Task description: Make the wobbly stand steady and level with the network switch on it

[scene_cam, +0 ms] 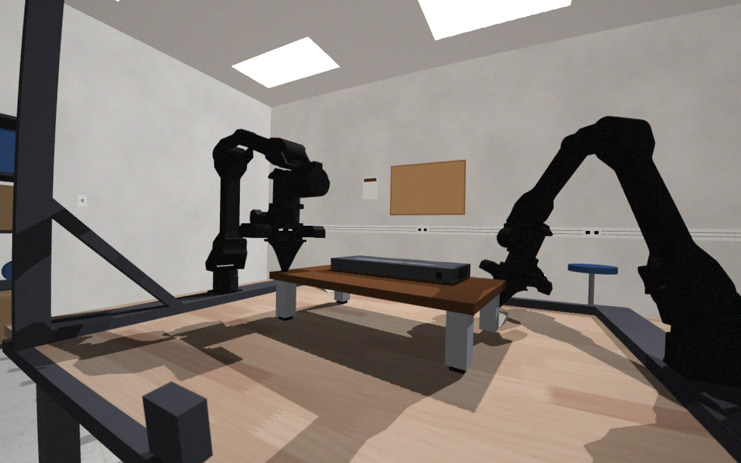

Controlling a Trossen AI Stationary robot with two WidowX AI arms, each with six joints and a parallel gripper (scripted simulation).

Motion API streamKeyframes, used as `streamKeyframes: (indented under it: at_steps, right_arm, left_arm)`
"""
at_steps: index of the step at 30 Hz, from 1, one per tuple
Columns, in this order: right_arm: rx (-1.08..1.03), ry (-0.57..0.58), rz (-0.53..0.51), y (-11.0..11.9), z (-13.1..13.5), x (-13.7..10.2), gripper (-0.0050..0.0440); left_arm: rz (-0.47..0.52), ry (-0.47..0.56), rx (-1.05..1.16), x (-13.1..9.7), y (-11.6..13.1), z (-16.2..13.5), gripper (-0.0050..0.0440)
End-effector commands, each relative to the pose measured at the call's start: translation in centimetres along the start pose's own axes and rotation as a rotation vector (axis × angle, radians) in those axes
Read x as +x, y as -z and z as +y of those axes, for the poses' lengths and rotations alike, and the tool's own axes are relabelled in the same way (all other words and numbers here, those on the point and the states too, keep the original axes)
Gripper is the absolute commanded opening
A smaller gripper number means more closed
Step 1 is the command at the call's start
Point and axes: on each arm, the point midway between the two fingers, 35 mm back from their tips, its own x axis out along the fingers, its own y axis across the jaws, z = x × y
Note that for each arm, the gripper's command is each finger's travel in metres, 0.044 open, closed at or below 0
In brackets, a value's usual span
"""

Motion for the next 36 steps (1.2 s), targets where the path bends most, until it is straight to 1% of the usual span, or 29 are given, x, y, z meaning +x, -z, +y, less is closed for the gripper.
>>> streamKeyframes:
  at_steps: [1,5,11,15,16,36]
  right_arm:
    - [0.095,0.004,0.017,-1.1,0.4,-0.7,-0.005]
    - [0.136,0.017,0.025,-1.5,0.1,-0.6,-0.005]
    - [0.098,-0.003,0.01,-0.9,0.2,-1.1,-0.005]
    - [0.091,-0.007,0.008,-0.9,0.3,-1.1,-0.005]
    - [0.106,0.009,0.011,-0.9,-0.4,-0.7,-0.005]
    - [0.111,0.007,0.011,-0.3,-0.9,-0.5,-0.005]
  left_arm:
    - [-0.014,0.009,-0.009,0.7,0.0,-0.4,-0.005]
    - [-0.014,0.009,-0.009,0.7,0.0,-0.4,-0.005]
    - [-0.014,0.009,-0.009,0.7,0.0,-0.4,-0.005]
    - [-0.014,0.009,-0.009,0.7,0.0,-0.4,-0.005]
    - [-0.014,0.009,-0.009,0.7,0.0,-0.4,-0.005]
    - [-0.014,0.009,-0.009,0.7,0.0,-0.4,-0.005]
